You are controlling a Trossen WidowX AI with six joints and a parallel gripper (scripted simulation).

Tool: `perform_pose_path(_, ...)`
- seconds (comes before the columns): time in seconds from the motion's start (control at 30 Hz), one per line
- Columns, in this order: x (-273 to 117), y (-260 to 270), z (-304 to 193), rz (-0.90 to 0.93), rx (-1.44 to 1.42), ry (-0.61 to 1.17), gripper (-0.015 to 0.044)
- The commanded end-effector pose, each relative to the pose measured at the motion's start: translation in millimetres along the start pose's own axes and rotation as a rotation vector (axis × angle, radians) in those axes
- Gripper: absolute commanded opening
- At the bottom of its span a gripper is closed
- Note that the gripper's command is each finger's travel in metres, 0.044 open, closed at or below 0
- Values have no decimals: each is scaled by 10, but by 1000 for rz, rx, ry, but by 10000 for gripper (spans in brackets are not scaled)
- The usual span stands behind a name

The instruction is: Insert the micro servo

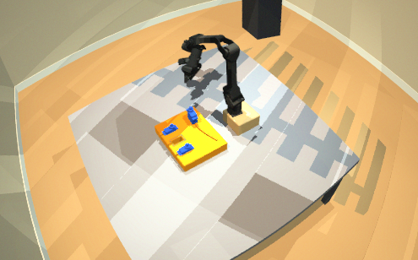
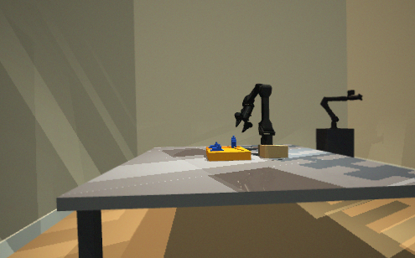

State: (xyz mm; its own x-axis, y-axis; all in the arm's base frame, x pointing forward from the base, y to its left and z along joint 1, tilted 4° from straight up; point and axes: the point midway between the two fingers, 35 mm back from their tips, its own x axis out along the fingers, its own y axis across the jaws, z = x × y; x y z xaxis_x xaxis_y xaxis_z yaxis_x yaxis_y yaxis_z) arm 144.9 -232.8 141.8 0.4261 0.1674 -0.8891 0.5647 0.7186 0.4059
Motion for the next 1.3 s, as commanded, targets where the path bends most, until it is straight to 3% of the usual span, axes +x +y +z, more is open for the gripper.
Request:
perform_pose_path(0.0,77,100,-19,-13,-105,36,440)
perform_pose_path(1.27,683,1105,-411,-62,-1346,399,440)
